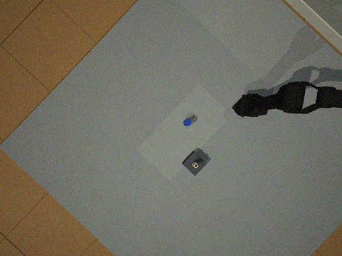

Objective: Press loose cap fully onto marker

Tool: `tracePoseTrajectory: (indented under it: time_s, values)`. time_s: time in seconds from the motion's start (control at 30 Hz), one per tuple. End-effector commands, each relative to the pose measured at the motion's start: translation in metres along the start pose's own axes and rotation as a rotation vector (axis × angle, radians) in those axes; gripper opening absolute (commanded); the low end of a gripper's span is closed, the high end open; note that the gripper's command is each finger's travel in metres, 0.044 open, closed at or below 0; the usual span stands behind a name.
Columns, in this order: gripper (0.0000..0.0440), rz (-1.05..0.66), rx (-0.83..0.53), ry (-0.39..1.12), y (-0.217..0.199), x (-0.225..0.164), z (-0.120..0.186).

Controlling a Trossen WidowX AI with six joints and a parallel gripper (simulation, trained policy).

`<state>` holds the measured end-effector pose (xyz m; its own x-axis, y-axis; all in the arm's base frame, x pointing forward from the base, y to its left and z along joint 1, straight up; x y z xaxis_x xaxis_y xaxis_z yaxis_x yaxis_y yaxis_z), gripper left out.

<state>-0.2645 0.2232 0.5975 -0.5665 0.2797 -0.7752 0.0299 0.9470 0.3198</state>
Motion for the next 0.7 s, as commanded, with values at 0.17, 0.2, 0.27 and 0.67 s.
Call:
tracePoseTrajectory:
  time_s: [0.17,0.2,0.27,0.67]
  values:
    - [0.0253,-0.019,0.022,-0.047,0.001,-0.007,0.004]
    - [0.0238,-0.022,0.025,-0.057,0.001,-0.008,0.005]
    - [0.0237,-0.029,0.032,-0.075,0.001,-0.01,0.007]
    - [0.0277,-0.085,0.053,-0.178,-0.006,-0.022,0.017]
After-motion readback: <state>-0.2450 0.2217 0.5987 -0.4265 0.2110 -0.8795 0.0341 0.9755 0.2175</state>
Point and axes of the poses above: the point midway between the two fingers, 35 mm back from their tips, its own z axis back along the fingers, its own y axis across the jaws, x = y × z, the point moved 3 cm from there along z, back along the fingers, and after that the axes turned 13 degrees about -z, right-handed, at the moved point
